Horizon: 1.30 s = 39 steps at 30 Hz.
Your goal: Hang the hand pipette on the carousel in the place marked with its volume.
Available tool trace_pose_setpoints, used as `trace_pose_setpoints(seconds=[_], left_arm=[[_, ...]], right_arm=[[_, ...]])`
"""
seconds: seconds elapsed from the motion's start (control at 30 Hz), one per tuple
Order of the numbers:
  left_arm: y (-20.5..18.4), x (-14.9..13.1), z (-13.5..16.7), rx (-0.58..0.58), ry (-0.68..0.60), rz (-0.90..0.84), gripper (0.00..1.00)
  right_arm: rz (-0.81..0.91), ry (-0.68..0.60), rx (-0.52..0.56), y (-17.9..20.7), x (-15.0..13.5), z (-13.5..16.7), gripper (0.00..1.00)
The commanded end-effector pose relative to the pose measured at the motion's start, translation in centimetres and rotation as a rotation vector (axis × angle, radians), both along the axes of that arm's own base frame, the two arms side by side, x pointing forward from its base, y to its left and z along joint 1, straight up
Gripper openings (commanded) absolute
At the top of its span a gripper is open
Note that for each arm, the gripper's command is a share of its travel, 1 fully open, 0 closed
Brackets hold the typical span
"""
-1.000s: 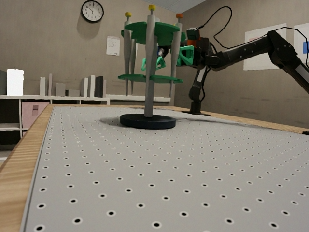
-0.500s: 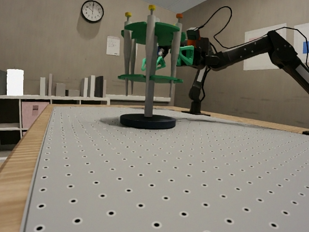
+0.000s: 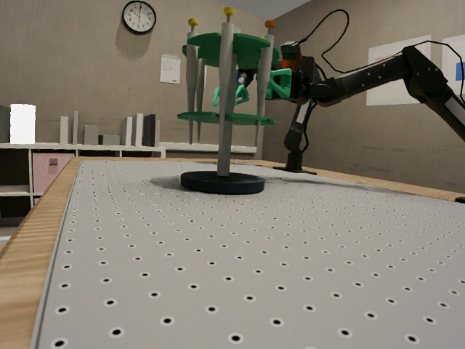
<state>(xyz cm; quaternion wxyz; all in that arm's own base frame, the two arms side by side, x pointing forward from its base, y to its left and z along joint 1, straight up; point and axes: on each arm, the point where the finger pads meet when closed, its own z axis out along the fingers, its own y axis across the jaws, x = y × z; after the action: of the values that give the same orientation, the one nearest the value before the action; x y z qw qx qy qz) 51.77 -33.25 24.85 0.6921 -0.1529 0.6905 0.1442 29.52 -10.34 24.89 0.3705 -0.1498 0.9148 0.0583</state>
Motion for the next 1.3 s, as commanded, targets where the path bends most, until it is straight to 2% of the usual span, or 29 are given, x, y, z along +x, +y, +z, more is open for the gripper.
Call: trace_pose_setpoints(seconds=[0.0,0.1,0.2,1.27], left_arm=[[0.8,0.1,3.1,-0.061,-0.055,0.01,0.12],[0.4,0.7,1.1,-0.036,-0.033,0.009,0.12],[0.8,0.4,2.7,-0.04,-0.038,0.012,0.12],[0.8,0.4,2.7,-0.04,-0.038,0.012,0.12]], right_arm=[[0.008,-0.023,0.003,-0.3,0.3,0.4,1.0],[0.008,-0.023,0.003,-0.3,0.3,0.4,1.0],[0.008,-0.023,0.003,-0.3,0.3,0.4,1.0],[0.008,-0.023,0.003,-0.3,0.3,0.4,1.0]])
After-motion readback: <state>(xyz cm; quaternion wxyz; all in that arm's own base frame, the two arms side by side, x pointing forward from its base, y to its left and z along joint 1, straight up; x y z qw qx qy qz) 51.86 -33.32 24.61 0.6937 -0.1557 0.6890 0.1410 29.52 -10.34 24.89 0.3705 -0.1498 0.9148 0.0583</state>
